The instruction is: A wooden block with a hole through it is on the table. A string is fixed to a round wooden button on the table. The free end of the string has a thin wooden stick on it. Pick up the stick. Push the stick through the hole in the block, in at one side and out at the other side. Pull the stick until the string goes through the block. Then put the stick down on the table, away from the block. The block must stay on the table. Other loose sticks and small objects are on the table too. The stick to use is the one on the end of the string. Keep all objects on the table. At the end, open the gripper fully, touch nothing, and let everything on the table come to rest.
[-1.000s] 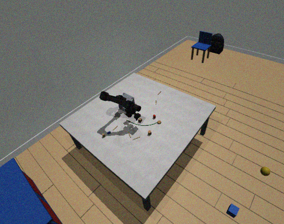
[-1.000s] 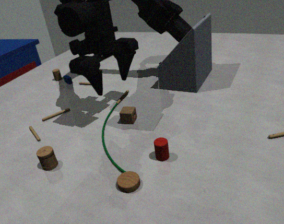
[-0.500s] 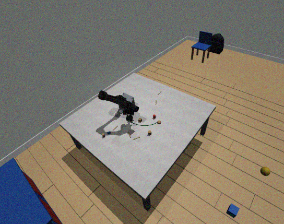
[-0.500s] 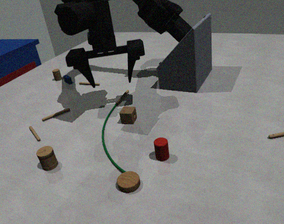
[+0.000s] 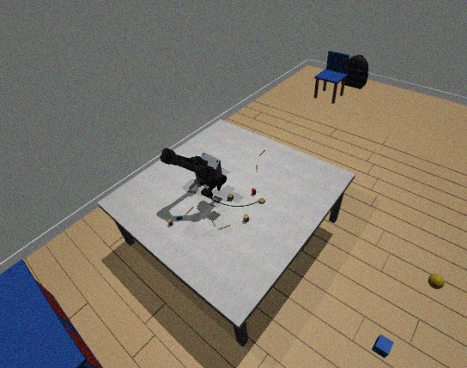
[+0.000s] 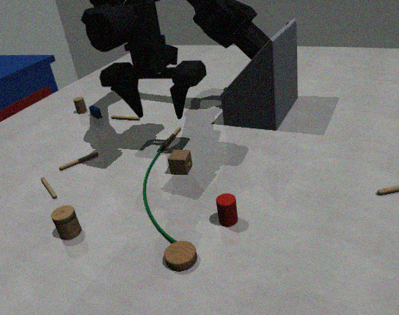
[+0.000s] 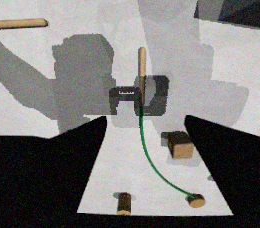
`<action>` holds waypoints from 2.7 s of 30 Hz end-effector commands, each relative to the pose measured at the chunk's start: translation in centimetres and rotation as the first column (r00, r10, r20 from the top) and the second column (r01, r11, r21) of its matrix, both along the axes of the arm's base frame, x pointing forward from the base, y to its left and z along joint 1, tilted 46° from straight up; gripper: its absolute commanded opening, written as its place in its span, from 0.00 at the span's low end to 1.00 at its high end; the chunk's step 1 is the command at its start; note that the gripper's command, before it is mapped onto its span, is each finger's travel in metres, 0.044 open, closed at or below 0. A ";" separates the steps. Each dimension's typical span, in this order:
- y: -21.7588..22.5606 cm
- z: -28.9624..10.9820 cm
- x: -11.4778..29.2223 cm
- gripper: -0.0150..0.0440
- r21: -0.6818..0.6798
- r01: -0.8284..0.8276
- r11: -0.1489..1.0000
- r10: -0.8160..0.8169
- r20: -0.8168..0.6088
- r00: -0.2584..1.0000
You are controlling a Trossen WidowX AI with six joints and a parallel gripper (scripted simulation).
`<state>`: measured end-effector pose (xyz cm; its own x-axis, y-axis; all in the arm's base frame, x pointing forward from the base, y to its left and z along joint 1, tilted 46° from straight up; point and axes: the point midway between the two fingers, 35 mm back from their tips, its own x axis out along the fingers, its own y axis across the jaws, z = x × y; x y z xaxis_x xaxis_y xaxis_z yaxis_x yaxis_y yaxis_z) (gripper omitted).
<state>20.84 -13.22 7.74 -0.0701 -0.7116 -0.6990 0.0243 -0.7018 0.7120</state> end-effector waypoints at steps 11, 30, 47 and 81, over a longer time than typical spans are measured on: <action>0.0 0.0 -0.2 0.46 -0.005 0.008 1.000 -0.008 0.001 1.000; -1.2 -1.3 -0.1 0.46 -0.002 0.009 1.000 -0.009 0.001 1.000; -3.2 -3.2 -0.4 0.46 -0.003 0.009 1.000 -0.009 0.001 1.000; -4.3 -3.9 -0.6 0.25 -0.012 0.013 1.000 -0.013 0.004 1.000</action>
<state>20.23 -17.57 3.71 -0.0756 -0.7192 -0.6907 0.0149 -0.6934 0.7204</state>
